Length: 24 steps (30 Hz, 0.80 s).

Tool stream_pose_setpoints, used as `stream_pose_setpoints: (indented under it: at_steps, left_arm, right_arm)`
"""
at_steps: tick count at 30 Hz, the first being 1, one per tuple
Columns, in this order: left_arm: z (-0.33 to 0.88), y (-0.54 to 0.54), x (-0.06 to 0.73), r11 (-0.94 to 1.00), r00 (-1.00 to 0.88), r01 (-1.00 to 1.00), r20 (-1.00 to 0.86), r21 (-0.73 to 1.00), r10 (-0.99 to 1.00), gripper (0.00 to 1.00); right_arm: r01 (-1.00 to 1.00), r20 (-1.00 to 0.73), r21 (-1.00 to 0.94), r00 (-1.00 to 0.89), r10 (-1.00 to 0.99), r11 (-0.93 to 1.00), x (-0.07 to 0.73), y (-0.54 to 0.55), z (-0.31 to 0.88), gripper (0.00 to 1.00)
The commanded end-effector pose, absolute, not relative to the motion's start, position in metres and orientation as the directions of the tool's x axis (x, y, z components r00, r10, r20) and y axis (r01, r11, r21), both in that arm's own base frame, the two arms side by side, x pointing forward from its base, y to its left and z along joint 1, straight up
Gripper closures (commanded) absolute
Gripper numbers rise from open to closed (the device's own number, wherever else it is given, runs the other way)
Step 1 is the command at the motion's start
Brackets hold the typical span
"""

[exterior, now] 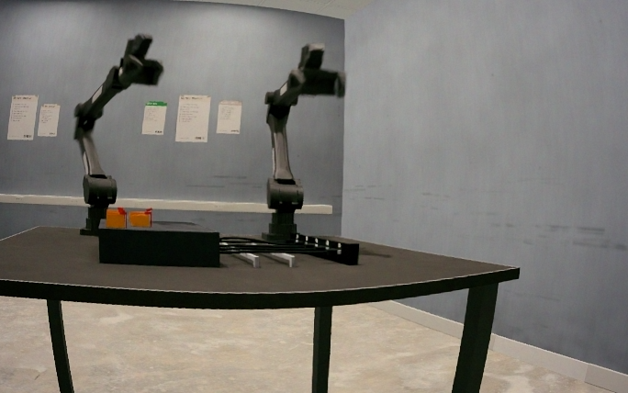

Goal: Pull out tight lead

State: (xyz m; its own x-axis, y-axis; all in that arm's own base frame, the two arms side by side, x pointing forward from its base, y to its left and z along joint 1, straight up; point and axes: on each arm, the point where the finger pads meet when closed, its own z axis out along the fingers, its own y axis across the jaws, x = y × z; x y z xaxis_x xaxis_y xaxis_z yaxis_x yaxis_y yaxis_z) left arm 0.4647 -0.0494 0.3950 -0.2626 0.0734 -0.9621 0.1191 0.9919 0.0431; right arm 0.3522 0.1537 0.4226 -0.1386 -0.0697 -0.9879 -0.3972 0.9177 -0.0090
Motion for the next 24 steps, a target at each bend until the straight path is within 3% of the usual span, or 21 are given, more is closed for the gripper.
stream_pose_setpoints:
  at_steps: [1, 13, 24]
  left_arm:
    - [0.462, -0.030, 0.502, 0.998, -0.110, 0.067, -0.994, 0.007, 0.015, 0.00]
    - [0.512, 0.004, 0.523, 1.000, 0.037, -0.009, -0.999, 0.000, 0.000, 0.00]
    - [0.514, 0.000, 0.523, 1.000, 0.041, -0.001, -0.999, 0.000, 0.000, 0.00]
  right_arm:
    - [-0.294, -0.999, 0.000, -0.038, -0.011, 0.956, 0.418, 0.127, 0.487, 0.36]
    - [-0.024, -0.999, 0.000, 0.037, 0.001, 1.000, 0.512, 0.011, 0.513, 0.36]
    - [-0.001, -0.998, 0.005, 0.056, 0.005, 1.000, 0.518, 0.000, 0.521, 0.36]
